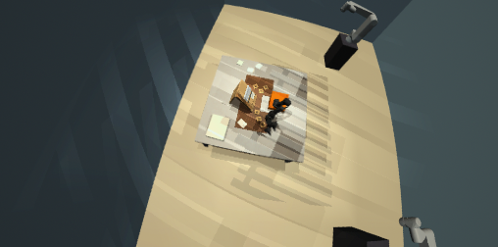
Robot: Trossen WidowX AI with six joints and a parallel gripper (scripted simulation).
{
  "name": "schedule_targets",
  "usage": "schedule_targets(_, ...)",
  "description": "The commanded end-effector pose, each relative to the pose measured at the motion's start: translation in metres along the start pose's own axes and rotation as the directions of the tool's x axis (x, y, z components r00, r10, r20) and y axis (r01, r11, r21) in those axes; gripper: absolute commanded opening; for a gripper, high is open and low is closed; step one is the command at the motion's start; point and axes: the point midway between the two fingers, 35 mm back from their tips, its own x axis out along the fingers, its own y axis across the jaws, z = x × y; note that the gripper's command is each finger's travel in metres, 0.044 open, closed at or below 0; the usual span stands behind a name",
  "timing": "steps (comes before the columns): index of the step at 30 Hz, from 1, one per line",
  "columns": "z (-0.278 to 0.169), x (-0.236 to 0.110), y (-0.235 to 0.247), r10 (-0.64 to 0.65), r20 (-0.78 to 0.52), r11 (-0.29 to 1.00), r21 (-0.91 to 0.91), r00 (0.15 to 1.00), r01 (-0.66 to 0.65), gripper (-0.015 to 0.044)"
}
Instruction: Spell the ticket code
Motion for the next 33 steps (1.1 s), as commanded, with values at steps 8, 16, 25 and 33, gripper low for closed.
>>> schedule_targets(8,-0.105,-0.113,-0.052,-0.266,-0.49,0.894,0.196,0.83,0.402,0.044)
schedule_targets(16,-0.144,-0.231,-0.052,-0.375,-0.756,0.668,0.181,0.536,0.722,0.044)
schedule_targets(25,-0.145,-0.342,-0.026,-0.398,-0.9,0.315,0.048,0.178,0.948,0.044)
schedule_targets(33,-0.139,-0.395,0.055,-0.28,-0.96,-0.114,0.013,-0.019,0.993,0.044)
